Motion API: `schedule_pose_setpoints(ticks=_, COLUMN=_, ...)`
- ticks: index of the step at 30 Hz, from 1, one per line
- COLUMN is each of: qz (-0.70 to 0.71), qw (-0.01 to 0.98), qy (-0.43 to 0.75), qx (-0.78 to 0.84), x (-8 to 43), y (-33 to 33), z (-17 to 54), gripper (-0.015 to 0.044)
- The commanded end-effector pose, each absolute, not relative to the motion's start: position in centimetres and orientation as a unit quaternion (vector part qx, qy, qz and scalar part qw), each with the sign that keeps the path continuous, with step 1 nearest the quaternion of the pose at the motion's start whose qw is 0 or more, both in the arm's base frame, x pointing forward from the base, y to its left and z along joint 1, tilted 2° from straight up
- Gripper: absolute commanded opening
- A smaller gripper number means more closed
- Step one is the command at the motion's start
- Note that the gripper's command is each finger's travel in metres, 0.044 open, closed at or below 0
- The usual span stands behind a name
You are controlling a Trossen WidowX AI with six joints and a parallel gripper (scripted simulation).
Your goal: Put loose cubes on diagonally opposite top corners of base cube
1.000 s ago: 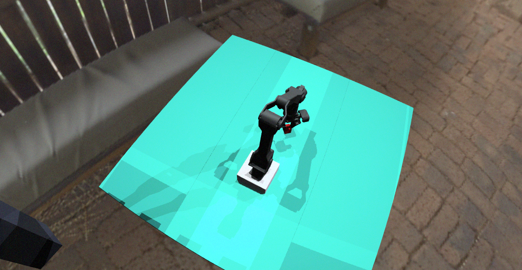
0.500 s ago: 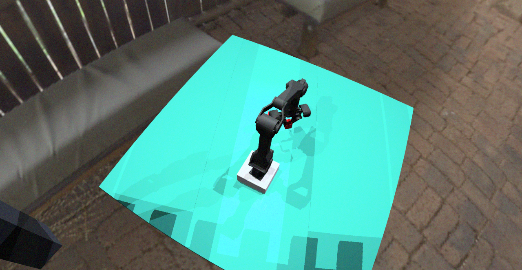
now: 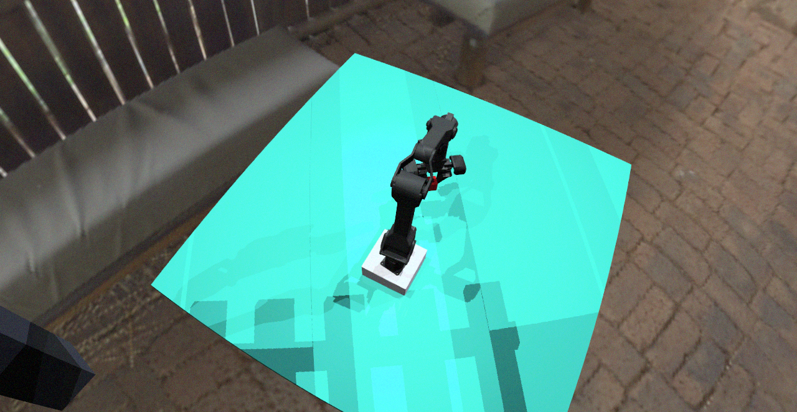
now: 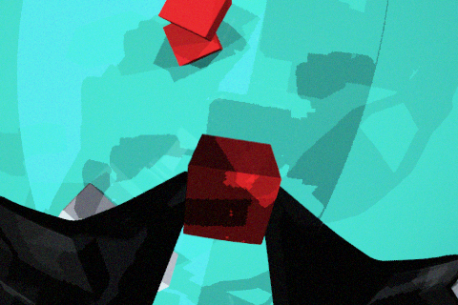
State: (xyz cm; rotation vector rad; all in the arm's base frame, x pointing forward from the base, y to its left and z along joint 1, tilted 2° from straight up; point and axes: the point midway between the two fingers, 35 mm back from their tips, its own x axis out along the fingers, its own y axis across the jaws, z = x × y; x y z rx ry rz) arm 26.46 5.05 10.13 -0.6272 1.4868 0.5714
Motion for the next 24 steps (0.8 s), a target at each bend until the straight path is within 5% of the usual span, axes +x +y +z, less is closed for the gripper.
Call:
schedule_pose_setpoints(ticks=1, qz=0.237, qw=0.663, qy=0.660, qx=-0.263, x=26.7, y=6.3, z=10.0, gripper=0.0105)
schedule_pose_setpoints(ticks=24, qz=0.179, qw=0.682, qy=0.681, qx=-0.199, x=26.5, y=11.5, z=8.3, gripper=0.0105)
